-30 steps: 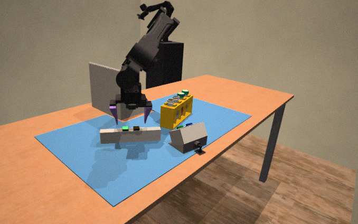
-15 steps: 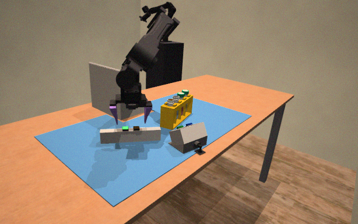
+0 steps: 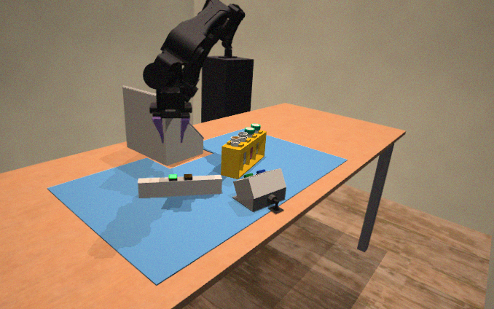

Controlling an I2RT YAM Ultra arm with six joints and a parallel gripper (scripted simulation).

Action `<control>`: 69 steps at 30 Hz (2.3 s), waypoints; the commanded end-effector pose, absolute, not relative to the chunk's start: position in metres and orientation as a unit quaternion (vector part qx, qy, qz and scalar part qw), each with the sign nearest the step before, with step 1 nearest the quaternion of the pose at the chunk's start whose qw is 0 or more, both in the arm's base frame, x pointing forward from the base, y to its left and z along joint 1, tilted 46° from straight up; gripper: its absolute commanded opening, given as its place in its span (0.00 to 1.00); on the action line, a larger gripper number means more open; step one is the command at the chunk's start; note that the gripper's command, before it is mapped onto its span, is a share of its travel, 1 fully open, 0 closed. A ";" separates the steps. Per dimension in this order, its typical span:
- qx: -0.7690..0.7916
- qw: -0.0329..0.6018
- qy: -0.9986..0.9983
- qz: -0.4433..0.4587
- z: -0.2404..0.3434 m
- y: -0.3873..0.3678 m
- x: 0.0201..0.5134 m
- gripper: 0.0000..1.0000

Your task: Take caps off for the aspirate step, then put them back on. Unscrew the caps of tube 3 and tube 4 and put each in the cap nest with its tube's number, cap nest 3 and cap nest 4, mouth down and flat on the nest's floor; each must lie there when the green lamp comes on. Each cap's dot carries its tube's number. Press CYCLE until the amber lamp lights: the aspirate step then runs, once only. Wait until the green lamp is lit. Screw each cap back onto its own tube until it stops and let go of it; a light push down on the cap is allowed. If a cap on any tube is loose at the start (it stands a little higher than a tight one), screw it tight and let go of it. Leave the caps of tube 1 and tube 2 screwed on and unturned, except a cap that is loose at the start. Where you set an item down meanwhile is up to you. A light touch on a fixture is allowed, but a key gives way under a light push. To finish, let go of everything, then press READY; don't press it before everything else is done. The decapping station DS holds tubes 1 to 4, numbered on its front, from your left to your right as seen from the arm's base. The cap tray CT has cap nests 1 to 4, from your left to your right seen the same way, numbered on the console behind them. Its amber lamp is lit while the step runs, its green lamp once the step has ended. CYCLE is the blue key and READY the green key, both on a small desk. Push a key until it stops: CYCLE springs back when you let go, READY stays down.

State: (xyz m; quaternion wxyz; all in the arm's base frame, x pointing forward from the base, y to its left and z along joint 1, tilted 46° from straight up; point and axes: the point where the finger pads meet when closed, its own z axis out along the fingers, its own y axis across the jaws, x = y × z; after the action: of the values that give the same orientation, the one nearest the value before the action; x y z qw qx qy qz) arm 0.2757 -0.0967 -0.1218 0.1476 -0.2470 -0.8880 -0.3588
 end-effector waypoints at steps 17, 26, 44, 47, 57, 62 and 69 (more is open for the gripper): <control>-0.236 0.145 -0.892 -0.356 -0.127 -0.090 0.262 0.47; -0.236 0.145 -0.892 -0.357 -0.151 -0.065 0.259 0.47; -0.236 0.145 -0.892 -0.357 -0.198 -0.020 0.255 0.47; -0.236 0.145 -0.892 -0.357 -0.198 -0.020 0.254 0.47; -0.236 0.145 -0.892 -0.357 -0.199 -0.019 0.254 0.47; -0.236 0.145 -0.892 -0.357 -0.201 -0.017 0.254 0.47; -0.236 0.145 -0.892 -0.357 -0.203 -0.014 0.253 0.47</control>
State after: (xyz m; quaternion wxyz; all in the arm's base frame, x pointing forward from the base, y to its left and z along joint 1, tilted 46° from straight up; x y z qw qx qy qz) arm 0.2492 -0.0113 -0.2036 0.1519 -0.2324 -0.8913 -0.3585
